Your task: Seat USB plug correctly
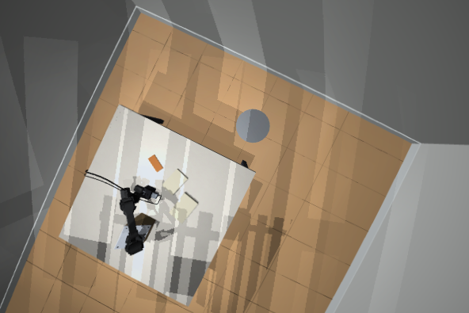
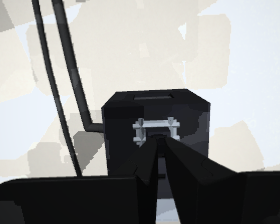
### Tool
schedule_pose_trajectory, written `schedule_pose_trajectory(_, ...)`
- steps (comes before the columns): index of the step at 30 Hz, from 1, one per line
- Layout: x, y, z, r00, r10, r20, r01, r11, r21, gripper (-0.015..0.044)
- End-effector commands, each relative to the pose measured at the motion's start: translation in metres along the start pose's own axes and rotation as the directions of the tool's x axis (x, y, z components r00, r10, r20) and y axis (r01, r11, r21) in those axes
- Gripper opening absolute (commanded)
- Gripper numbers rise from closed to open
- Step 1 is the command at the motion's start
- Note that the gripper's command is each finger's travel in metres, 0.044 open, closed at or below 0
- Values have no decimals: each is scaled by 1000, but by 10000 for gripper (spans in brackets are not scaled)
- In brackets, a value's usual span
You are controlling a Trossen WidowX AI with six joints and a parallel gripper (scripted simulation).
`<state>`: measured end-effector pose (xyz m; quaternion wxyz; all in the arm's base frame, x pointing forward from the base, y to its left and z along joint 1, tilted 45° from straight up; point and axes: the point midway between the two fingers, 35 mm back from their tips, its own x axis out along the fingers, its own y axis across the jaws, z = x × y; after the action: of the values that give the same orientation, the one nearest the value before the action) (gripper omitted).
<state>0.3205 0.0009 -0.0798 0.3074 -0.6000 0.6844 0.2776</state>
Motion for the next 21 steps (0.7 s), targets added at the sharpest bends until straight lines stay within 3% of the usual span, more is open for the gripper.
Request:
schedule_pose_trajectory(1,2,0,-1,1000,-1,-4,1,1000,-3,0)
schedule_pose_trajectory(21,4,0,-1,1000,-1,-5,1,1000,-3,0)
